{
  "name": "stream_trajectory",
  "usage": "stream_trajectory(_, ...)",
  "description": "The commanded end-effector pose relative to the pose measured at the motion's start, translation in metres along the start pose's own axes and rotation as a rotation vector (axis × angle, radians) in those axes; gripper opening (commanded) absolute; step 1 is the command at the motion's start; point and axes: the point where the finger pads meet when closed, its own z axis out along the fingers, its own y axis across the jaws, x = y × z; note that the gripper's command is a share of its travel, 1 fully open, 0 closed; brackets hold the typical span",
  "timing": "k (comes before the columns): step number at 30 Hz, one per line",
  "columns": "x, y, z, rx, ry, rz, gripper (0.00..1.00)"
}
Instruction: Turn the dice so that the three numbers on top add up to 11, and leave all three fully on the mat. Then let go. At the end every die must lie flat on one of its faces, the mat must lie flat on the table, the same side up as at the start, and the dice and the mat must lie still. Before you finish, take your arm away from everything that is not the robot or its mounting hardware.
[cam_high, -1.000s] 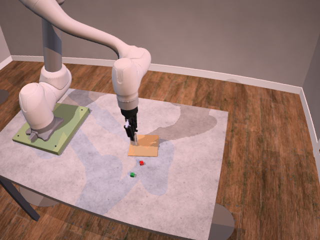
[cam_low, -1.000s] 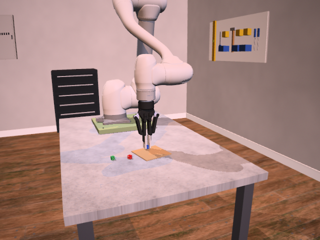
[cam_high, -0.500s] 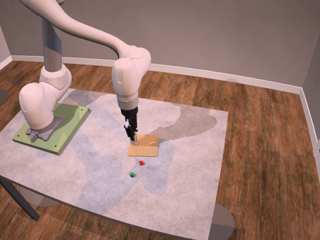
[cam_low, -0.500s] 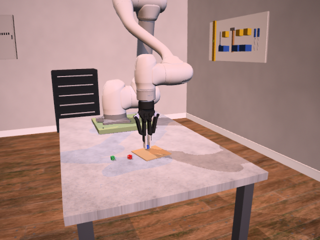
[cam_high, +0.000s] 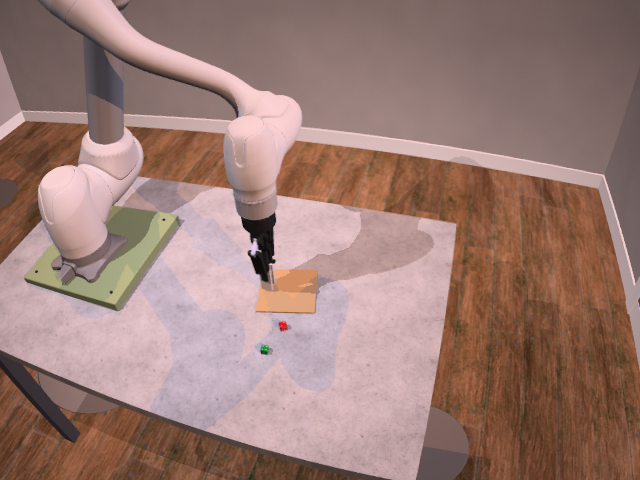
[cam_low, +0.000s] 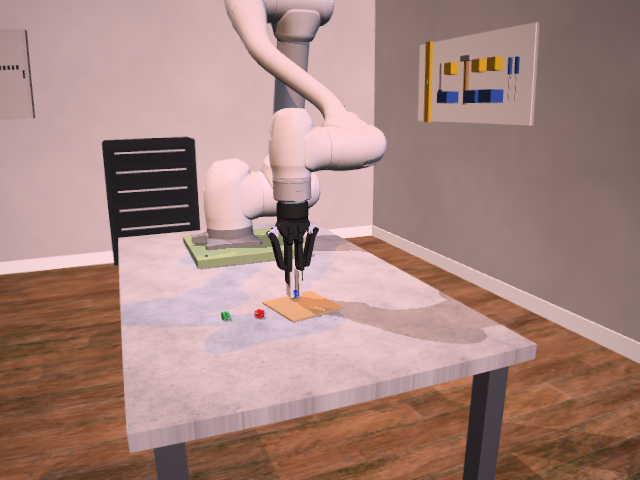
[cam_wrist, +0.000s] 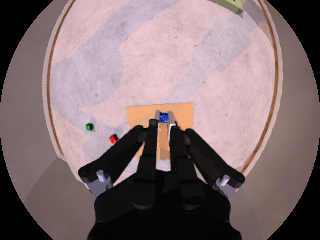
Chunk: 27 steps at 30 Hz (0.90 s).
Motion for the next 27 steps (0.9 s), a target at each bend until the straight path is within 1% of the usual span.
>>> stream_trajectory(1,0.0014,0.0025,0.0013,-0.001,0.002,-0.009,0.07)
stream_trajectory(27,0.0014,0.0025,0.0045,-0.001,0.002,-0.009,0.07)
